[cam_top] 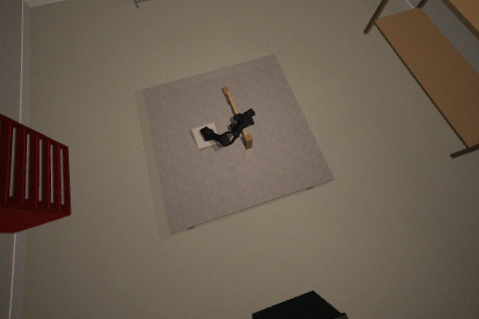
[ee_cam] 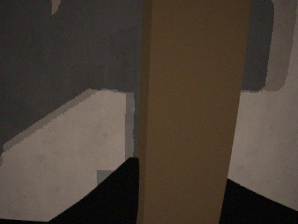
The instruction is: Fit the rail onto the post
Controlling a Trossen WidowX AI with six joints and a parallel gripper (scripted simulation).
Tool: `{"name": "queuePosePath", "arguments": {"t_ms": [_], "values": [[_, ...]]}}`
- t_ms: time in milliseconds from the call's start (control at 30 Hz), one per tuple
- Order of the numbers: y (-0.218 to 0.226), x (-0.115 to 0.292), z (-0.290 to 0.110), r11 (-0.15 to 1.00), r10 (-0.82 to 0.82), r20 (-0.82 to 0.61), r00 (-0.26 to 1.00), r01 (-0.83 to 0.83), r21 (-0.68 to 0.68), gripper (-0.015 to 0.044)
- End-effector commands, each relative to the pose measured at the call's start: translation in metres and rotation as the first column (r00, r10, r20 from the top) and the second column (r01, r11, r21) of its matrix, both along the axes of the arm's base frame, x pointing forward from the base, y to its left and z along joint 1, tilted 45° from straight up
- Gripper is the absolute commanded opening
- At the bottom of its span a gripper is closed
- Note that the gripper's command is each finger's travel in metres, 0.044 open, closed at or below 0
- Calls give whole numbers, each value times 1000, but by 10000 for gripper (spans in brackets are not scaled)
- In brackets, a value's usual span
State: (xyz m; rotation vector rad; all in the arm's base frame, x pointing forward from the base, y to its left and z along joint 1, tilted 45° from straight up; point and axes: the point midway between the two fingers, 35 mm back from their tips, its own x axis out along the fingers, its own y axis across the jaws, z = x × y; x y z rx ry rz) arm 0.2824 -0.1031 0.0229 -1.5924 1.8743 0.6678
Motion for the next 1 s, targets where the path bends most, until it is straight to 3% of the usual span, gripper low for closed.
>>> {"name": "queuePosePath", "arguments": {"t_ms": [0,967], "values": [[0,0,2,1000,3,0,1000,-3,0,0],[-8,-1,8,1000,3,-1,1000,-3,0,0]]}}
